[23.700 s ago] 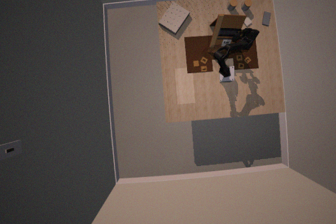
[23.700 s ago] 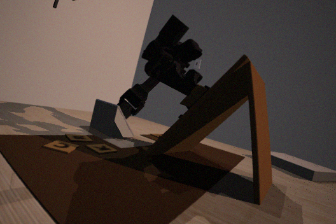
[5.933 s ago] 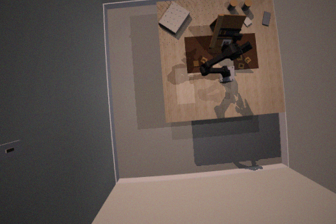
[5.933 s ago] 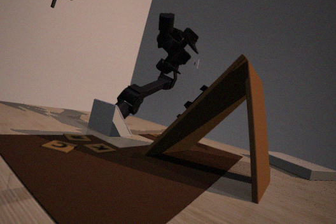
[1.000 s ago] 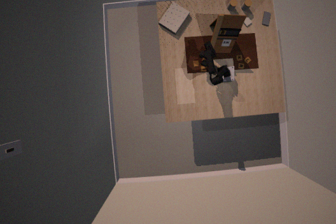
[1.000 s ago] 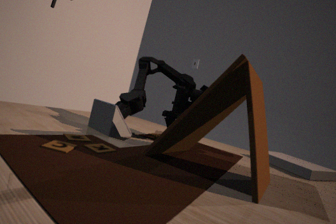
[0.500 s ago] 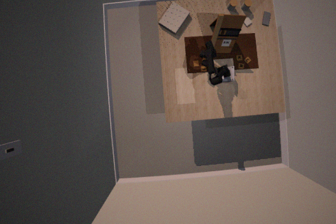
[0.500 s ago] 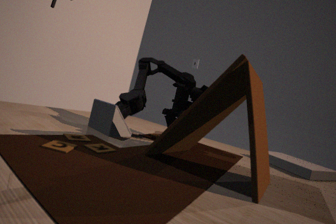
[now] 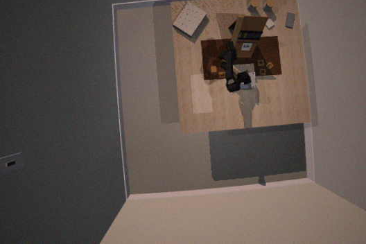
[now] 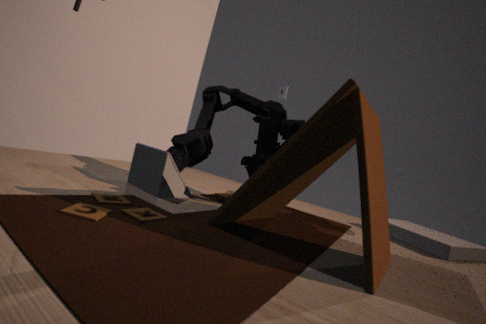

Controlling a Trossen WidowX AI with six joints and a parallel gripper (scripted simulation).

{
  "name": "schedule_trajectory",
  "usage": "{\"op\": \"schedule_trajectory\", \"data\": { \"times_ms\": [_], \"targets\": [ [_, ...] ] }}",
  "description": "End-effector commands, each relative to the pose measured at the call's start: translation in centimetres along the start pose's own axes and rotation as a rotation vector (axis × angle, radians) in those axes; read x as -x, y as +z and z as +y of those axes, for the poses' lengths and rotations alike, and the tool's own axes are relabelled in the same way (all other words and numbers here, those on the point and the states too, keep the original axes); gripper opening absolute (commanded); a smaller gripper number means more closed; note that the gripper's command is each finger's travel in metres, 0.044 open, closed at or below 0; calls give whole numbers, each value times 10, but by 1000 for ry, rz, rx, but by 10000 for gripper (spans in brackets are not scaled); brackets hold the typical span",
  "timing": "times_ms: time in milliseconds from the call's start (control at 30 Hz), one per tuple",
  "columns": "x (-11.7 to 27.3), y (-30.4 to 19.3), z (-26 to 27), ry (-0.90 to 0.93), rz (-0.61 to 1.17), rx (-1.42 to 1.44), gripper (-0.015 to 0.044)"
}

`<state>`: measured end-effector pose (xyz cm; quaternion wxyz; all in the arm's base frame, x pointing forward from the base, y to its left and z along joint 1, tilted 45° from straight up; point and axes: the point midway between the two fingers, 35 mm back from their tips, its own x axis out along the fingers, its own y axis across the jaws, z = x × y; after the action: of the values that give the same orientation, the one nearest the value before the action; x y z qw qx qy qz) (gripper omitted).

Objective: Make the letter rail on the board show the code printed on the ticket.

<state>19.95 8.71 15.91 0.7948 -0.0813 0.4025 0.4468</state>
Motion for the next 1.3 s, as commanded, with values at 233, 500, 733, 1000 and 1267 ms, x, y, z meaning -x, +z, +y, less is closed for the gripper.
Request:
{"op": "schedule_trajectory", "data": {
  "times_ms": [233, 500, 733, 1000, 1267],
  "targets": [
    [24, 10, -27, -161, -26, 87, 0],
    [41, 15, -46, -278, -53, 115, 0],
    [58, 13, -66, -399, -72, 156, 0],
    [83, 5, -94, -565, -66, 208, 0],
    [103, -16, -127, -638, -21, 136, 0]
  ]
}}
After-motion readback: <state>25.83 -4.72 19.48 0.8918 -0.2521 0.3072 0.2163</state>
